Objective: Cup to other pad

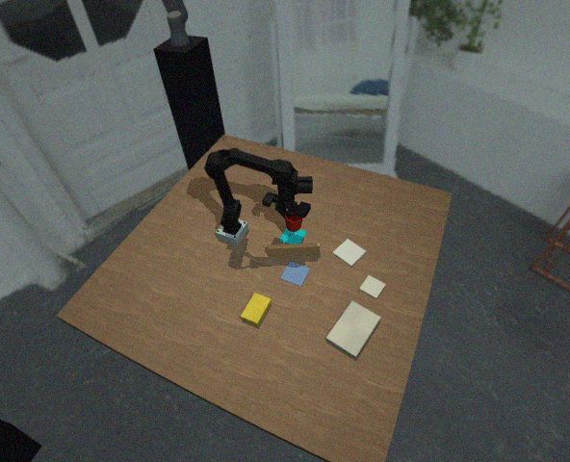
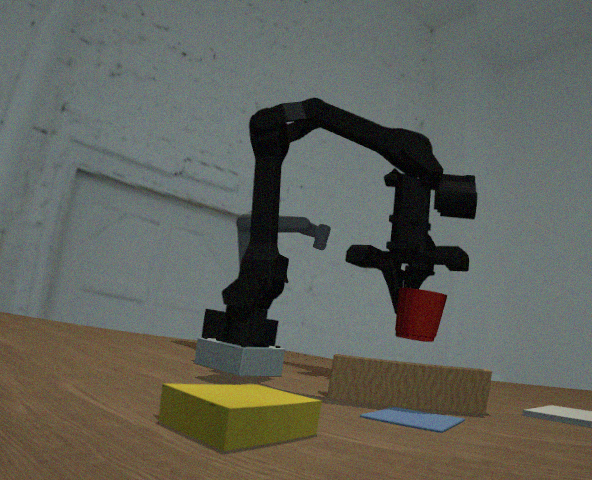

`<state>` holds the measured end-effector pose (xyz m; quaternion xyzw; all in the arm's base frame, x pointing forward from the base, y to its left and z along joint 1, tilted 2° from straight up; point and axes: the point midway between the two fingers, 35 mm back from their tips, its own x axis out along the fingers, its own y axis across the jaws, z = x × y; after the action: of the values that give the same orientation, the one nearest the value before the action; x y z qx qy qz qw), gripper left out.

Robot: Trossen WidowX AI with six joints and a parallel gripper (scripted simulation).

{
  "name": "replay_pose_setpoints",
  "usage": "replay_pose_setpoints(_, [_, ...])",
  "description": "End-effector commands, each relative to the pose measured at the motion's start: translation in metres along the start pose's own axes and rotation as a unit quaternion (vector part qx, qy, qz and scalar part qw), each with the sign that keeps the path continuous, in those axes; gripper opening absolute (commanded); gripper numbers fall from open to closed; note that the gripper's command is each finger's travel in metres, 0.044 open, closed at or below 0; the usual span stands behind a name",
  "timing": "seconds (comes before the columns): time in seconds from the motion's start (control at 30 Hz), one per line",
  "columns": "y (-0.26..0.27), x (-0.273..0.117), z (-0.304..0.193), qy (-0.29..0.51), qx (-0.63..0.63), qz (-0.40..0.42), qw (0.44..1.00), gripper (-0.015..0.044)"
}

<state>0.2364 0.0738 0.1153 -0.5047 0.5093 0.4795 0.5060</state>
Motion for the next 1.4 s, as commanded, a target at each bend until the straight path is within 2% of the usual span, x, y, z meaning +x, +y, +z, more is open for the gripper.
replay_pose_setpoints(0.0, [0.005, 0.001, 0.005, 0.001, 0.002, 0.003, 1.000, 0.0000])
replay_pose_setpoints(0.4, [0.014, 0.004, 0.016, 0.001, 0.002, 0.003, 1.000, 0.0000])
replay_pose_setpoints(1.37, [0.014, 0.039, 0.018, 0.001, 0.002, 0.003, 1.000, 0.0000])
